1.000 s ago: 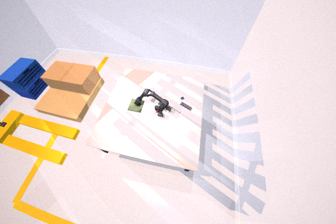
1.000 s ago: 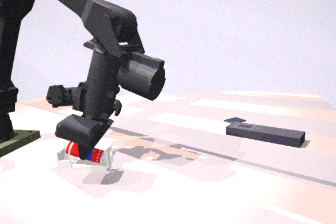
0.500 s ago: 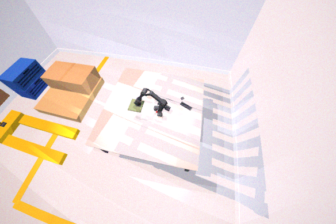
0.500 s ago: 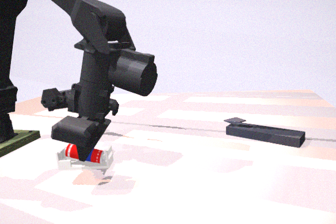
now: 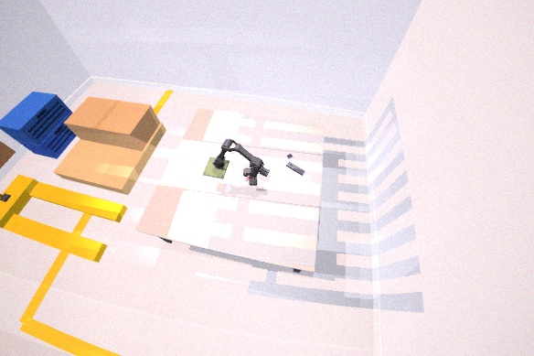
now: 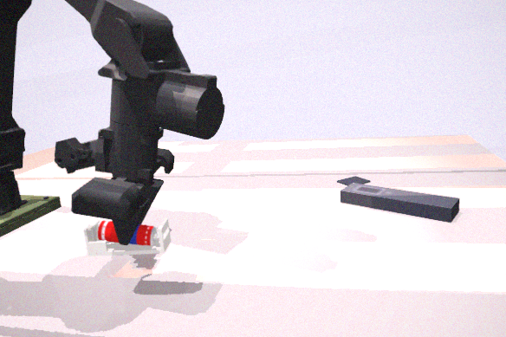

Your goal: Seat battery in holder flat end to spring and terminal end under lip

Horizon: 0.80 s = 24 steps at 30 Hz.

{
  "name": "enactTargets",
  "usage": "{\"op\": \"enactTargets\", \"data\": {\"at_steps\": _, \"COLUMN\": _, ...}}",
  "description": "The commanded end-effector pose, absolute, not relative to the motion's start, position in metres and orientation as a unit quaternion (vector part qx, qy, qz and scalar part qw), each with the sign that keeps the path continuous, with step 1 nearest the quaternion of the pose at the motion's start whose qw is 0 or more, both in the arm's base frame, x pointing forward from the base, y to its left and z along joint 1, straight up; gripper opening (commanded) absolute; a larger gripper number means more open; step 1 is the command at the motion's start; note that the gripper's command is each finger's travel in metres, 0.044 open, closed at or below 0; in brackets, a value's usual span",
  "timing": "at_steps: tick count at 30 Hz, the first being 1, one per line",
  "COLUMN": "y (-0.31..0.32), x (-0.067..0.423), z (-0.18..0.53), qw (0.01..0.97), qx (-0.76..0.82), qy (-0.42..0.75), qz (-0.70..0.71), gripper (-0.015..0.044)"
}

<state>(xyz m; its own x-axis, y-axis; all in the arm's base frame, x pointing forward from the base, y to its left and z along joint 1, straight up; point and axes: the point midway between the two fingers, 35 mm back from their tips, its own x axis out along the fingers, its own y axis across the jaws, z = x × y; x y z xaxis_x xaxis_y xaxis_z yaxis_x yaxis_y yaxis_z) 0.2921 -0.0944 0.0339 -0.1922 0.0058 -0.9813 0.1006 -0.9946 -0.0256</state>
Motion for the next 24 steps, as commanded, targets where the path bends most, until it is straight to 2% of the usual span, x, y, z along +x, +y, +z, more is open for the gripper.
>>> {"op": "enactTargets", "data": {"at_steps": 1, "y": -0.0937, "x": 0.2960, "z": 0.0329, "qw": 0.032, "qx": 0.651, "qy": 0.046, "qz": -0.757, "gripper": 0.0087}}
{"op": "enactTargets", "data": {"at_steps": 24, "y": -0.0938, "x": 0.2929, "z": 0.0310, "qw": 0.035, "qx": 0.689, "qy": 0.050, "qz": -0.723, "gripper": 0.0087}}
